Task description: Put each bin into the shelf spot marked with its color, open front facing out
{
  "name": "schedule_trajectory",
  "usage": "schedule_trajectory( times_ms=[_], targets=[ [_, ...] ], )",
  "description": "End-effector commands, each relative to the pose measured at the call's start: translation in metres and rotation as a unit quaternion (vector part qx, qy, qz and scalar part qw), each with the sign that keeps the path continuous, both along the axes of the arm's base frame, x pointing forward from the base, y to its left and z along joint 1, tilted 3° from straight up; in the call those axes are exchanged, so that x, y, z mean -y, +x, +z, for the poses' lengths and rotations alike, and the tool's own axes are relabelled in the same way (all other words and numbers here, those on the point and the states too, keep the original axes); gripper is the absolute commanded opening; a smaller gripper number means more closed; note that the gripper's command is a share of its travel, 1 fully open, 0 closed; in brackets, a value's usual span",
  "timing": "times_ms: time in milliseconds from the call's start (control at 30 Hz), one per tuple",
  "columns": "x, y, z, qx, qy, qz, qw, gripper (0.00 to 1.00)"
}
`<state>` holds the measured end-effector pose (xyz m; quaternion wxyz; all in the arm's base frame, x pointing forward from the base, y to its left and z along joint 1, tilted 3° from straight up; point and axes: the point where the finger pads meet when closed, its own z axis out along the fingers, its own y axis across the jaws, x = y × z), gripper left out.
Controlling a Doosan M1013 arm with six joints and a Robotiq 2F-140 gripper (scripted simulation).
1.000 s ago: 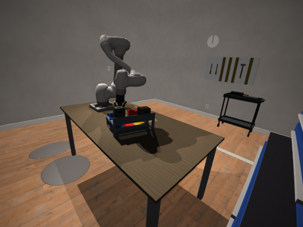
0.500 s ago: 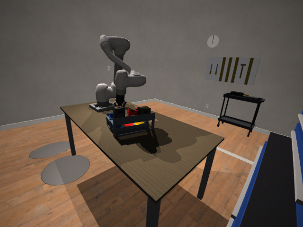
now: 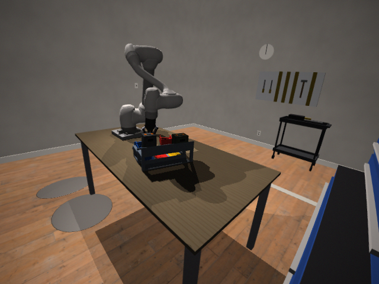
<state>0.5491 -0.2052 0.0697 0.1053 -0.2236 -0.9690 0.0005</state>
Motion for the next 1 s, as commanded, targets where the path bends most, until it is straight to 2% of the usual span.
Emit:
schedule_trajectory(
  times_ms=[0,967],
  targets=[
    [0.0000,0.0000,0.0001,0.000,0.000,0.000,1.000,0.10],
    [0.0037,0.0076,-0.0013,0.012,-0.005,0.001,1.000,0.10]
  ],
)
